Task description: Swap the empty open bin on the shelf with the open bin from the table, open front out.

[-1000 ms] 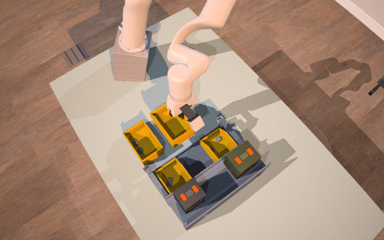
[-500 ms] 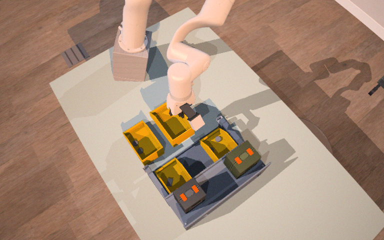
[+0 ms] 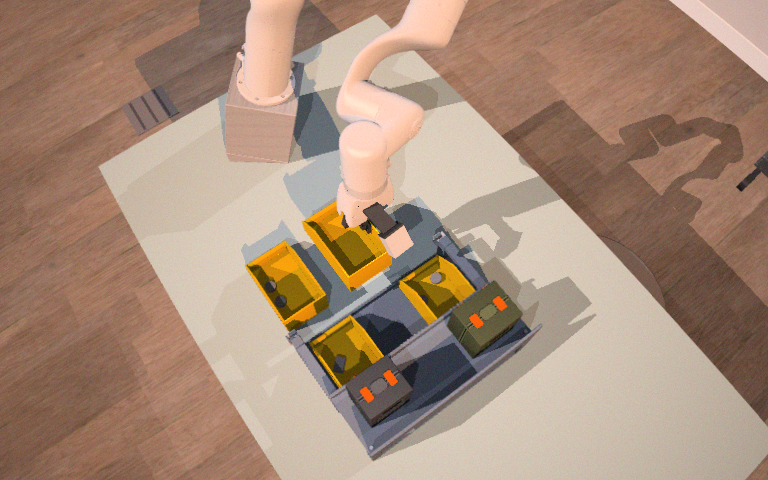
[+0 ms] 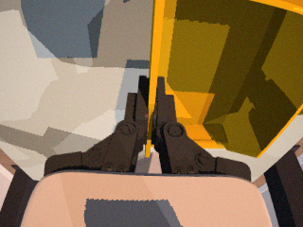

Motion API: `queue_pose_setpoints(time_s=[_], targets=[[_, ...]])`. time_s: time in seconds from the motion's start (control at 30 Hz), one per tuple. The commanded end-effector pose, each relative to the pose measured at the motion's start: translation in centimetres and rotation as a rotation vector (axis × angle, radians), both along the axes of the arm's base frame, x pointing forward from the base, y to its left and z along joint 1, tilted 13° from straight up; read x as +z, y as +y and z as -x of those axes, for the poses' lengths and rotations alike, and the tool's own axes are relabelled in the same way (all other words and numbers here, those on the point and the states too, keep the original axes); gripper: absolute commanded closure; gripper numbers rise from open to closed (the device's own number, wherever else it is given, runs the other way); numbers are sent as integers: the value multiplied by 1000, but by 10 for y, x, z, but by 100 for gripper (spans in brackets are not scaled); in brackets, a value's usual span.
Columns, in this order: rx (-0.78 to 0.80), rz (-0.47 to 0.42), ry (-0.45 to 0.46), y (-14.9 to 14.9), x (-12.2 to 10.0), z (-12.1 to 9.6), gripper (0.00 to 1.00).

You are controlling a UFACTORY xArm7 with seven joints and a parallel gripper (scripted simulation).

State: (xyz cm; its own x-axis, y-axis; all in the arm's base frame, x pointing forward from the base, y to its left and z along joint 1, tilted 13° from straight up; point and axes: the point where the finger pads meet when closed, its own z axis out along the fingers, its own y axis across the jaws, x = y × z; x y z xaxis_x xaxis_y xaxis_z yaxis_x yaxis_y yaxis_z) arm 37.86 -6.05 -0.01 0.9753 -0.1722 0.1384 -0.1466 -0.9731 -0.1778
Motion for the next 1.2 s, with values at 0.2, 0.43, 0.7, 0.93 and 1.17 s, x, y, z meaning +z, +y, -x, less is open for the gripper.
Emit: queue_pose_setpoints(time_s=[0.2, 0.43, 0.7, 0.93, 1.17], targets=[[-4, 1, -3, 62, 10, 3, 100], [-4, 1, -3, 113, 18, 7, 100], [-5, 1, -3, 123, 19, 7, 100], [-5, 1, -3, 123, 19, 7, 100], [-5, 1, -3, 123, 19, 7, 100]])
